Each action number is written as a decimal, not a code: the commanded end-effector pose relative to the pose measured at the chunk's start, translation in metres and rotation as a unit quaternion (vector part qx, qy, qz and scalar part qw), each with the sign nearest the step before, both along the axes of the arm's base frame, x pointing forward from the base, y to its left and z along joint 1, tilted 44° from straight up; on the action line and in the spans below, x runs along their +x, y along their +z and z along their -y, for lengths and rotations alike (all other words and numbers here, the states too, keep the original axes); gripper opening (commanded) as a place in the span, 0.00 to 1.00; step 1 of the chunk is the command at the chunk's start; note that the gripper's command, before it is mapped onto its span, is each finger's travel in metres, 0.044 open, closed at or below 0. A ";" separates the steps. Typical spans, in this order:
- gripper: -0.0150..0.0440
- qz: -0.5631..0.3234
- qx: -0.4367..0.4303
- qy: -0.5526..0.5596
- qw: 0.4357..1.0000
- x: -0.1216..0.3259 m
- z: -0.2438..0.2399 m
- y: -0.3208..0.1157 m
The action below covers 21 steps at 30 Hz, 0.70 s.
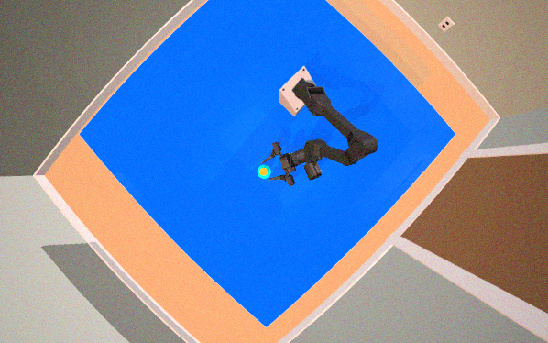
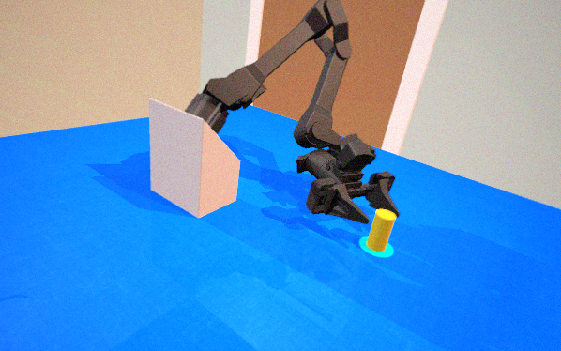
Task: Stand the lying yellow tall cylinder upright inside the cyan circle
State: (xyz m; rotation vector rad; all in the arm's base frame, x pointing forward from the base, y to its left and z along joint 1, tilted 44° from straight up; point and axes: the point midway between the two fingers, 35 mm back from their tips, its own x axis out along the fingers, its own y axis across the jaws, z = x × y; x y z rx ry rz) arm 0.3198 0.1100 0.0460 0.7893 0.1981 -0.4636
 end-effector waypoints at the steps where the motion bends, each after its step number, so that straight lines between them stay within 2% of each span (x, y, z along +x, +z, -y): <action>1: 0.93 0.002 0.002 -0.001 1.000 0.000 0.000 0.000; 5: 0.93 0.002 0.002 -0.001 1.000 0.001 0.002 0.003; 21: 0.93 0.007 0.004 -0.004 1.000 -0.003 0.055 0.057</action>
